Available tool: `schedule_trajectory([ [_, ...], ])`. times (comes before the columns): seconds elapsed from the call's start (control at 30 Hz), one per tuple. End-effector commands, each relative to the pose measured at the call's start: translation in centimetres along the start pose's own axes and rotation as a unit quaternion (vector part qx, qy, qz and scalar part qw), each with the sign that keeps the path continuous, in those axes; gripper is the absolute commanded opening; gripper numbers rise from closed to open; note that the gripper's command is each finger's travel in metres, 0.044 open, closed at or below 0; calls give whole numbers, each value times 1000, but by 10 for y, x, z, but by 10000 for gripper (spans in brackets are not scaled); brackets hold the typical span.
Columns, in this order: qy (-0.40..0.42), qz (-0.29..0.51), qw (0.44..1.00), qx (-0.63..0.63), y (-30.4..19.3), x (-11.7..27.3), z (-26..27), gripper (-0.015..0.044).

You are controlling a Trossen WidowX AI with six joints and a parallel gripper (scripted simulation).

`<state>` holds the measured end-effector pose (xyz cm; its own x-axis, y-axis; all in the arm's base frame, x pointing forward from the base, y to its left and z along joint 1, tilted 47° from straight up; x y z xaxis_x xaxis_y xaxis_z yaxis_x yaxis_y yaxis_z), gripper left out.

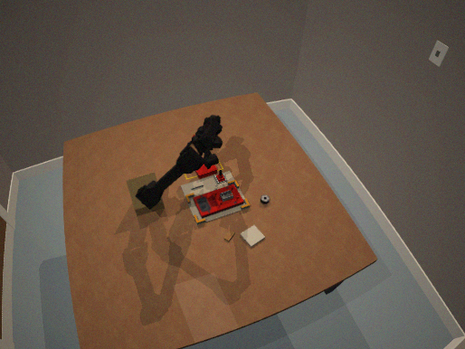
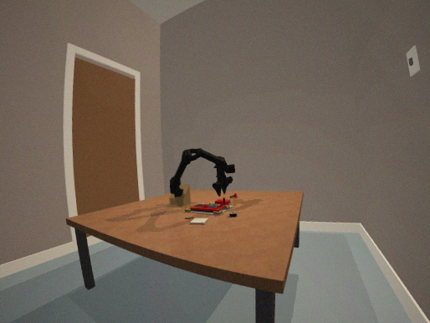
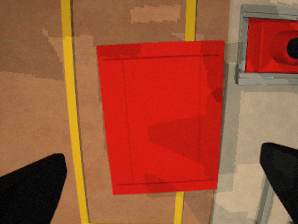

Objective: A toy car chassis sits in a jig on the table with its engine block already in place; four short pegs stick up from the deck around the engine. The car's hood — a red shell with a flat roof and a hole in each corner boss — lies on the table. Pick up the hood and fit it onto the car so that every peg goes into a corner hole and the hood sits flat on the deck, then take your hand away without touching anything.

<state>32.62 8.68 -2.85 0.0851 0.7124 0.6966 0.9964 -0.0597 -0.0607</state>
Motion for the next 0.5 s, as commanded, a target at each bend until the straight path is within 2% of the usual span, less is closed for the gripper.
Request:
schedule_trajectory([
  [0.0,-3,-1,1000,2,0,-5,-1,440],
  [0.47,-3,-1,1000,2,1,-18,-2,440],
])
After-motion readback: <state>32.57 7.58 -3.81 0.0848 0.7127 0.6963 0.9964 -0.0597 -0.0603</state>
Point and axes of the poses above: the point midway between the two fingers, 35 mm back from their tips, its own x axis back along the fingers, its own z axis across the jaws, y = z × x, the point moved 6 cm from there along x, back along the fingers, and after that the axes turned 3 degrees about x, right-handed, at the moved point
